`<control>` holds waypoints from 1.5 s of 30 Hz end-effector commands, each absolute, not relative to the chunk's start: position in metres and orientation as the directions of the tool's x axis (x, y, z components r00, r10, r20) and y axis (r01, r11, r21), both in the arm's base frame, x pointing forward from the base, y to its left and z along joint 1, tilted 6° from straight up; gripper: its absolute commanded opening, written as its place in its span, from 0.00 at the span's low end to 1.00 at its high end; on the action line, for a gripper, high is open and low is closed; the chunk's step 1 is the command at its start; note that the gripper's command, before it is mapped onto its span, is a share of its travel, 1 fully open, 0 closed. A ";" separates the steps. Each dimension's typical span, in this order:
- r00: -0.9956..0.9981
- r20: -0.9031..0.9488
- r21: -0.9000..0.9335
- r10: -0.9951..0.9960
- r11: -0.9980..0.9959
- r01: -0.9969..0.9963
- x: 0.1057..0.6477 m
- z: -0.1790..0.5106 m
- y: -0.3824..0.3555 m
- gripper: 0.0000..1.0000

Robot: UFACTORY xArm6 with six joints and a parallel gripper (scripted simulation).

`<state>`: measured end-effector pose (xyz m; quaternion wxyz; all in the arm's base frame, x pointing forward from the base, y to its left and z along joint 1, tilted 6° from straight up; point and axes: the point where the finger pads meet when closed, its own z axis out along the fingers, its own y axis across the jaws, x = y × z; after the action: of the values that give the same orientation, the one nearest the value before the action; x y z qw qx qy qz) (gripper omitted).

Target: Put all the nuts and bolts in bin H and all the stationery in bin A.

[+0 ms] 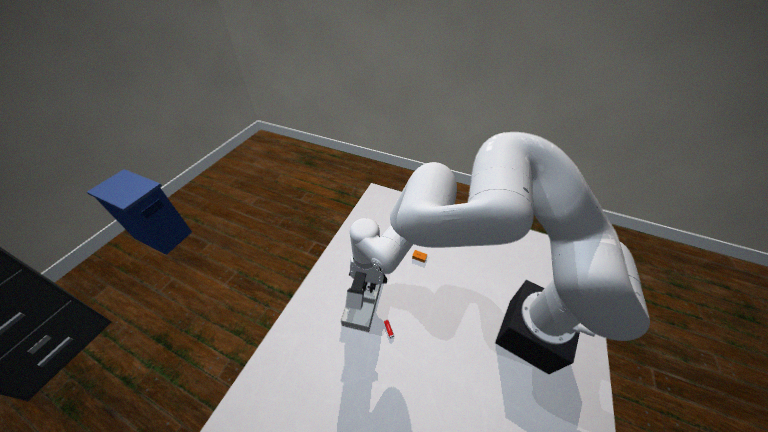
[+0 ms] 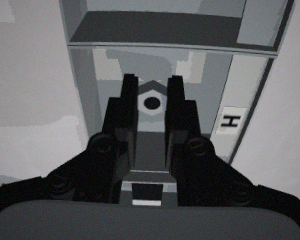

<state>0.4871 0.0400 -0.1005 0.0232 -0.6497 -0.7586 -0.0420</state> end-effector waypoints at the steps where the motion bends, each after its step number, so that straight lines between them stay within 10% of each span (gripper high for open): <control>1: -0.155 0.089 0.037 0.984 0.152 0.988 0.489 -0.099 0.040 0.00; 6: -0.155 0.089 0.037 0.984 0.152 0.988 0.489 -0.099 0.040 0.00; 7: -0.155 0.089 0.037 0.984 0.152 0.988 0.489 -0.099 0.040 0.30; 45: -0.155 0.089 0.037 0.984 0.152 0.988 0.488 -0.074 0.038 0.30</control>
<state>0.4866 0.0381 -0.0814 0.0234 -0.6497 -0.7586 -0.0420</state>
